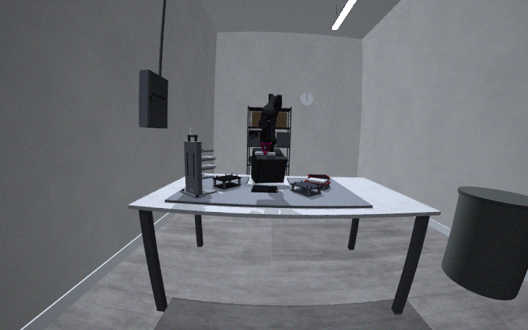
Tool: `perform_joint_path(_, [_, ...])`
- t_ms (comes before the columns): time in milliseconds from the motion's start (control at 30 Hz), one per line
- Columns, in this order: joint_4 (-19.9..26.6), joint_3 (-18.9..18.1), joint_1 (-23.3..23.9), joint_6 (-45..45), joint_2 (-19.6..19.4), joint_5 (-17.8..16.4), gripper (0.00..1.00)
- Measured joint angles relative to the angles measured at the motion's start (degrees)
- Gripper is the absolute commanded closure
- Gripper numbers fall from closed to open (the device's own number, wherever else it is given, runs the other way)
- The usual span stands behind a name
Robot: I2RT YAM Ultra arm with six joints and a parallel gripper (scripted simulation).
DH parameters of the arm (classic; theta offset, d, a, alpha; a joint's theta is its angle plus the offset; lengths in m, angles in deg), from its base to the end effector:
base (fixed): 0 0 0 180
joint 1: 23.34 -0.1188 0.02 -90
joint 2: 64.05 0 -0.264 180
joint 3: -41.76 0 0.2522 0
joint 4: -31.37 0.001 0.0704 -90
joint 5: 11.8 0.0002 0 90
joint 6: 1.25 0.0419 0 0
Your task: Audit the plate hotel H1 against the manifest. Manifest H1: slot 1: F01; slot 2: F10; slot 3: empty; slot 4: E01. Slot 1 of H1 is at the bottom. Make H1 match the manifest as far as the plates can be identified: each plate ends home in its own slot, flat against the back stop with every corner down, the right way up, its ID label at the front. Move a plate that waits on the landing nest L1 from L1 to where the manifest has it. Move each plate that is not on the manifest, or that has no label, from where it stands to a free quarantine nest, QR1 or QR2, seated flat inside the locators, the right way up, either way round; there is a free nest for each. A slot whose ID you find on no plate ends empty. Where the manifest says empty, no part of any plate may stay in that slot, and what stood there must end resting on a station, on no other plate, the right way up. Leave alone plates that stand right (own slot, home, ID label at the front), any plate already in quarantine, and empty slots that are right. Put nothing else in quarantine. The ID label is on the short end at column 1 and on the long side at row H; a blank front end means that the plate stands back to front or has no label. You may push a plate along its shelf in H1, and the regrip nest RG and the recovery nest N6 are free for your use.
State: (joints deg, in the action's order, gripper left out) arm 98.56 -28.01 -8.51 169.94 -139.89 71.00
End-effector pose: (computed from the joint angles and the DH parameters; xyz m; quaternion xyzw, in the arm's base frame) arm 0.2319 -0.0549 0.2408 0.7278 0.6674 0.1315 0.0876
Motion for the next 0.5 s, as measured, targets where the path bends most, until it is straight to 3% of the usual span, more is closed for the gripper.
perform_joint_path(500, [2.01,-2.47,8.66,-16.02,-2.64,-2.19,0.14])
